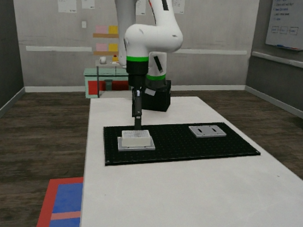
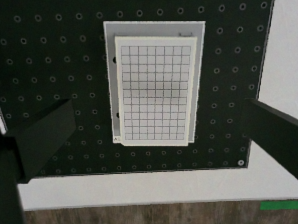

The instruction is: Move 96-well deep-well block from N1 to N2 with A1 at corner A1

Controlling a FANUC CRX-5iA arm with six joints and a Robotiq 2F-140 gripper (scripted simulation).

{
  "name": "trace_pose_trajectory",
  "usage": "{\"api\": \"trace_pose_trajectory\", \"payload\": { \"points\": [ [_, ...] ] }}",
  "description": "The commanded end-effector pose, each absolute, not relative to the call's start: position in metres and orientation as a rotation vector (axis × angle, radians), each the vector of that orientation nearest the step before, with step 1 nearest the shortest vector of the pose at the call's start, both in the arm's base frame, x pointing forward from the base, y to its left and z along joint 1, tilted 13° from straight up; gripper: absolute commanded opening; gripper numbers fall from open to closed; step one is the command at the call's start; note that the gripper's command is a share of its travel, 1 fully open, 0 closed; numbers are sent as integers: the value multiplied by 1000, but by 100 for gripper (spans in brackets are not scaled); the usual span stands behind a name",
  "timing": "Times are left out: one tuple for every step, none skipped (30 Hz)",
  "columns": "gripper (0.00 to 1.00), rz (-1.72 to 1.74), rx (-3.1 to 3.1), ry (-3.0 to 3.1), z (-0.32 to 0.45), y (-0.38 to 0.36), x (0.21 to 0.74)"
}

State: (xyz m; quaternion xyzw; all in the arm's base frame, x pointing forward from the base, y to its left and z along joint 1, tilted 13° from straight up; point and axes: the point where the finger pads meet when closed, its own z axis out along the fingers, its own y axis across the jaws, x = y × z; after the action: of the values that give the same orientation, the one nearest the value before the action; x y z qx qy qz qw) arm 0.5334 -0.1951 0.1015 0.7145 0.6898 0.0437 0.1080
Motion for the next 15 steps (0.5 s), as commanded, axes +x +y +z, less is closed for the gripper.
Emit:
{"api": "trace_pose_trajectory", "payload": {
  "points": [
    [100, 130, 2101, 2029, 102, -195, 534],
    [100, 130, 2101, 2029, 102, -195, 534],
    [100, 130, 2101, 2029, 102, -195, 534],
    [100, 130, 2101, 2029, 102, -192, 533],
    [100, 130, 2101, 2029, 101, -189, 532],
    [100, 130, 2101, 2029, 101, -186, 531],
    [100, 130, 2101, 2029, 100, -182, 531],
    [100, 130, 2101, 2029, 100, -179, 530],
    [100, 130, 2101, 2029, 100, -176, 529],
    [100, 130, 2101, 2029, 99, -173, 528],
    [100, 130, 2101, 2029, 99, -170, 528],
    [100, 130, 2101, 2029, 98, -166, 527],
    [100, 130, 2101, 2029, 98, -163, 526],
    [100, 130, 2101, 2029, 97, -160, 525],
    [100, 130, 2101, 2029, 97, -160, 525]
  ]
}}
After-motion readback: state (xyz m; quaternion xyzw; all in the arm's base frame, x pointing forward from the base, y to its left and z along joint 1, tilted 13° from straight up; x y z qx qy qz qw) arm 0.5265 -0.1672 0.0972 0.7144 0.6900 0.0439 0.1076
